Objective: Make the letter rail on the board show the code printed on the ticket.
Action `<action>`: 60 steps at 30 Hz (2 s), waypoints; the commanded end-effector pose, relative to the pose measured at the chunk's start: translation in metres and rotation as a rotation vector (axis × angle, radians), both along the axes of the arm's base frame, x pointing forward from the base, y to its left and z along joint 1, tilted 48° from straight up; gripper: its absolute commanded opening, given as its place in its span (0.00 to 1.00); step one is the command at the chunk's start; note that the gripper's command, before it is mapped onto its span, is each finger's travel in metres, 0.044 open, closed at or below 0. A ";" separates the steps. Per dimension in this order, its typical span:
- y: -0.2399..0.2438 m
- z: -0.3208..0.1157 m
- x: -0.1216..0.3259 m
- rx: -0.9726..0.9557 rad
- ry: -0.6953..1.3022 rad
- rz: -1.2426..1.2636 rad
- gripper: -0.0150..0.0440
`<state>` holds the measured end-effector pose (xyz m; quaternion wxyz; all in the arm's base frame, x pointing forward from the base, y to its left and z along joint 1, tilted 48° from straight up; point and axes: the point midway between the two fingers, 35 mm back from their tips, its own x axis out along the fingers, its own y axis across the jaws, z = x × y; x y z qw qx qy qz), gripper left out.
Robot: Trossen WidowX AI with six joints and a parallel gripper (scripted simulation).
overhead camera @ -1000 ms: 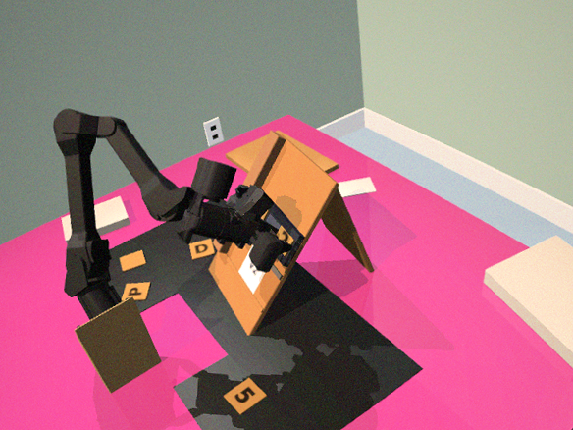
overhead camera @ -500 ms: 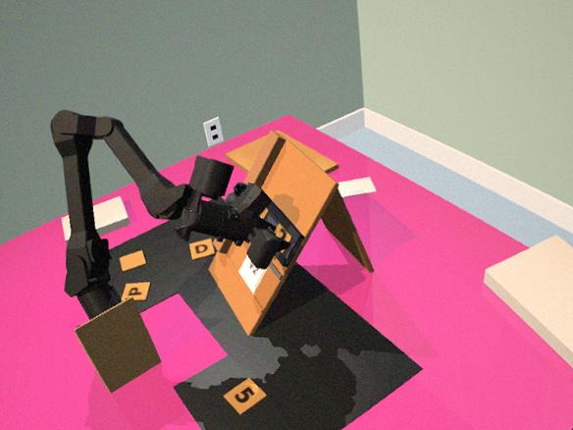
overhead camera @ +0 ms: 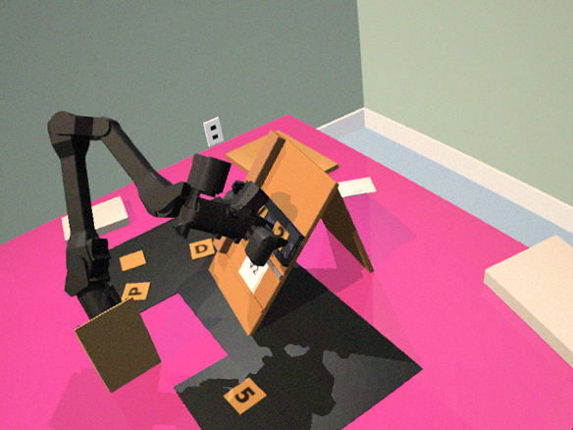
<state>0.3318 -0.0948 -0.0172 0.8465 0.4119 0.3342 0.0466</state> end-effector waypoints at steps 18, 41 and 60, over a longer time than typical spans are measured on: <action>0.008 0.010 0.003 -0.001 0.000 -0.005 0.25; 0.017 0.021 0.006 0.000 0.001 -0.005 0.25; 0.022 0.024 0.007 0.002 0.000 0.001 0.48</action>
